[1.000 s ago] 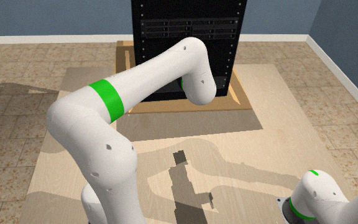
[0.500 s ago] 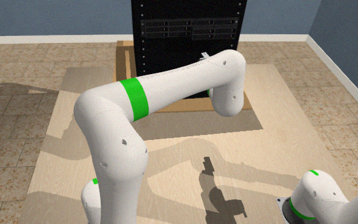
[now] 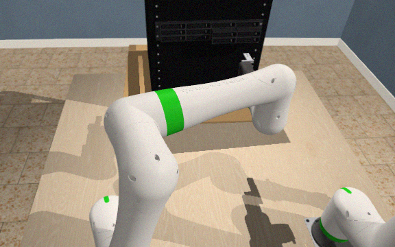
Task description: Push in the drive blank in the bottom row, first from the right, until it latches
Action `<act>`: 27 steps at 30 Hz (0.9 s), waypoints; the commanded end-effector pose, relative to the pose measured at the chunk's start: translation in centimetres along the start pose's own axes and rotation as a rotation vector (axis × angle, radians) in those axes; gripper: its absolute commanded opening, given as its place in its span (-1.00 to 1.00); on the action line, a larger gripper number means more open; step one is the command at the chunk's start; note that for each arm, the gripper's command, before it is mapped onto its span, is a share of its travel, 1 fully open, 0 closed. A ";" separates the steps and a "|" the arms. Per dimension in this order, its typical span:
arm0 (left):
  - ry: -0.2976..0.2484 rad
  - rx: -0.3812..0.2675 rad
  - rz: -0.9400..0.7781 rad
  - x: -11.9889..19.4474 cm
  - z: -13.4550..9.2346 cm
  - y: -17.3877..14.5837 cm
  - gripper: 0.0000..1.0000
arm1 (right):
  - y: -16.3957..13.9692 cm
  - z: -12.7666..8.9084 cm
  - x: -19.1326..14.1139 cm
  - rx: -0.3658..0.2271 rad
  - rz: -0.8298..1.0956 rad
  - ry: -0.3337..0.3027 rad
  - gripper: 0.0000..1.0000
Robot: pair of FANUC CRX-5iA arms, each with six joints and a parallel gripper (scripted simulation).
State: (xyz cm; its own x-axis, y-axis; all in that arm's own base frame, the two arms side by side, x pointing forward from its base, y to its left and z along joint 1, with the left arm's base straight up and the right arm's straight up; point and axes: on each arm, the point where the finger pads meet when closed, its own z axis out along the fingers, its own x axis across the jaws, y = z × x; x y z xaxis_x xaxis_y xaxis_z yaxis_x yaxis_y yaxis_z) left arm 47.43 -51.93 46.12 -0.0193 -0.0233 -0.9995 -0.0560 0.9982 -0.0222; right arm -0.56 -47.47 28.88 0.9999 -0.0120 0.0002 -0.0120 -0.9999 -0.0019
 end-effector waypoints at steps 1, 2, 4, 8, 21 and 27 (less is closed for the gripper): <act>-0.017 0.007 0.013 -0.5 -0.2 -0.9 1.00 | 0.0 -0.1 0.0 -0.002 0.000 0.000 1.00; -0.017 0.007 0.013 -0.5 -0.2 -0.9 1.00 | 0.0 -0.1 0.0 -0.002 0.000 0.000 1.00; -0.019 0.008 0.014 -0.5 -0.3 -1.0 1.00 | 0.0 -0.1 0.0 -0.002 0.000 0.000 1.00; -0.022 0.010 0.018 -0.6 -0.3 -1.2 1.00 | 0.0 -0.1 0.0 -0.002 0.000 0.000 1.00; -0.023 0.010 0.018 -0.6 -0.4 -1.3 1.00 | 0.0 -0.1 0.0 -0.002 0.000 0.000 1.00; -0.023 0.010 0.018 -0.6 -0.4 -1.3 1.00 | 0.0 -0.1 0.0 -0.002 0.000 0.000 1.00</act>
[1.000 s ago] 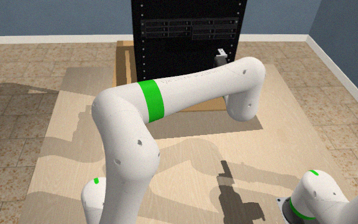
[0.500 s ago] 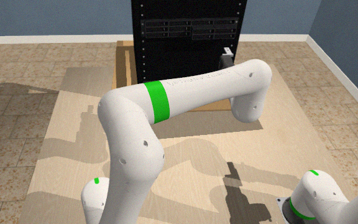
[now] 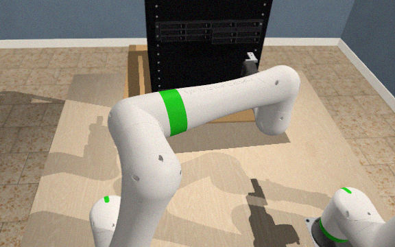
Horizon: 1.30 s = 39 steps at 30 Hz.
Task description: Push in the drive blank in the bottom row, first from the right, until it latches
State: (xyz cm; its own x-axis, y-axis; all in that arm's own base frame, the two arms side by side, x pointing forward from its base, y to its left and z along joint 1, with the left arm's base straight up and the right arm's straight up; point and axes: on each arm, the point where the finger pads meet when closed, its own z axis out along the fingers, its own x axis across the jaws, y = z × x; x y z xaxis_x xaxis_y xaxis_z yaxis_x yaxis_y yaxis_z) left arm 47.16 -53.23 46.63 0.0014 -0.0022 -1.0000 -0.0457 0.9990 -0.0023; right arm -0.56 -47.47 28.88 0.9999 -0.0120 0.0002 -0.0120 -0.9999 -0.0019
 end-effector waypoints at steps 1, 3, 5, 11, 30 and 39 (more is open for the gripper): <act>-0.001 0.000 -0.002 -0.1 0.0 0.0 1.00 | 0.0 -0.1 0.0 -0.002 0.000 0.000 1.00; -0.001 0.000 -0.002 -0.1 0.0 0.0 1.00 | 0.0 -0.1 0.0 -0.002 0.000 0.000 1.00; -0.001 0.000 -0.002 -0.1 0.0 0.0 1.00 | 0.0 -0.1 0.0 -0.002 0.000 0.000 1.00; -0.001 0.000 -0.002 -0.1 0.0 0.0 1.00 | 0.0 -0.1 0.0 -0.002 0.000 0.000 1.00; 0.000 0.002 0.001 0.0 0.5 3.2 1.00 | 0.0 -0.1 0.0 -0.002 0.000 0.000 1.00; 0.000 0.002 0.001 0.2 0.8 5.3 1.00 | 0.0 -0.1 0.0 -0.002 0.000 0.000 1.00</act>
